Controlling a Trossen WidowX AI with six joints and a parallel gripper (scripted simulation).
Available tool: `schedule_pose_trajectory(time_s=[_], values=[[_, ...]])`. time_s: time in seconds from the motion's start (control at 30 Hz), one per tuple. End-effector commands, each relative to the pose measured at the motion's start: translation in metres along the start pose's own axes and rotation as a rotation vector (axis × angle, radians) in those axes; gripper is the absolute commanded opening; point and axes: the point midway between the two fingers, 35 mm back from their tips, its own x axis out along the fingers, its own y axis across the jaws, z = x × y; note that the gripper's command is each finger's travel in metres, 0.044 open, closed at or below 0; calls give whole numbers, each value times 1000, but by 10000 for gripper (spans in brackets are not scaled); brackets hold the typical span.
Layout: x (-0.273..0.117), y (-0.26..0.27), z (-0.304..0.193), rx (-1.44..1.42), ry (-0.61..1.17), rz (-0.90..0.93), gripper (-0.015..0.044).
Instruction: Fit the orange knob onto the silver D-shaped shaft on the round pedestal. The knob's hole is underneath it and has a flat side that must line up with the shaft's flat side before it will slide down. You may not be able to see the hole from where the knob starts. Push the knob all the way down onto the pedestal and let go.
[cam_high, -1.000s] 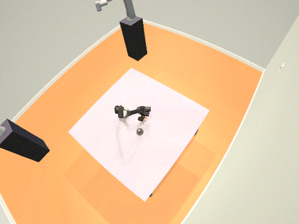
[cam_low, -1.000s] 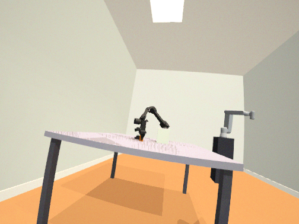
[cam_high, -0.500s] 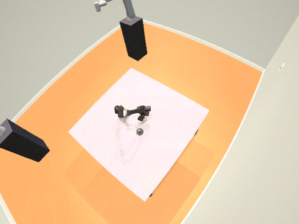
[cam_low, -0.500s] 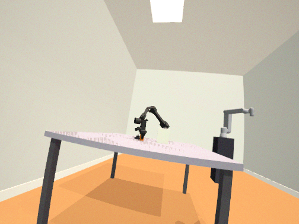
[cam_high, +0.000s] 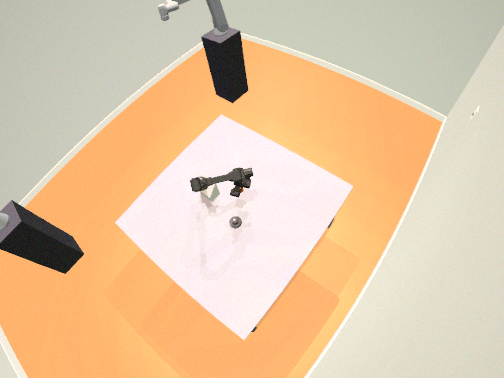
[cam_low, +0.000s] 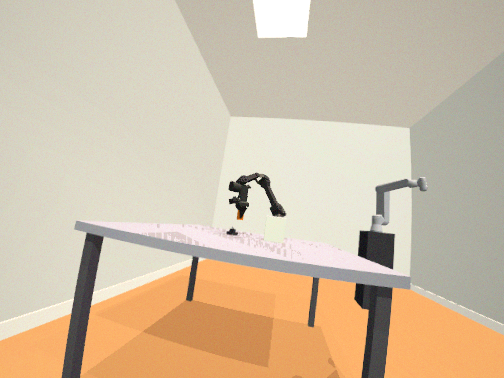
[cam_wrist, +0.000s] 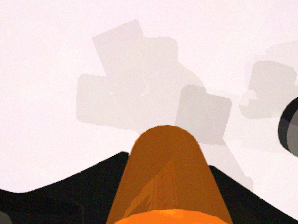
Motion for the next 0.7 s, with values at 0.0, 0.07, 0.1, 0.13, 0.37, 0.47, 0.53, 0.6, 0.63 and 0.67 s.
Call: schedule_pose_trajectory(time_s=[0.0,0.07,0.1,0.13,0.37,0.47,0.53,0.6,0.63,0.67], values=[[-27,-1,-4,9,-6,3,0],[-27,-1,-4,9,-6,3,0],[-27,-1,-4,9,-6,3,0],[-26,-1,-3,8,-7,5,0],[-34,-7,2,1,-9,138,0],[-40,-10,4,1,-10,202,0],[-44,-12,6,0,-10,244,0],[-48,-14,7,0,-9,286,0],[-50,-15,8,0,-9,307,0],[-53,-16,8,0,-9,328,0]])
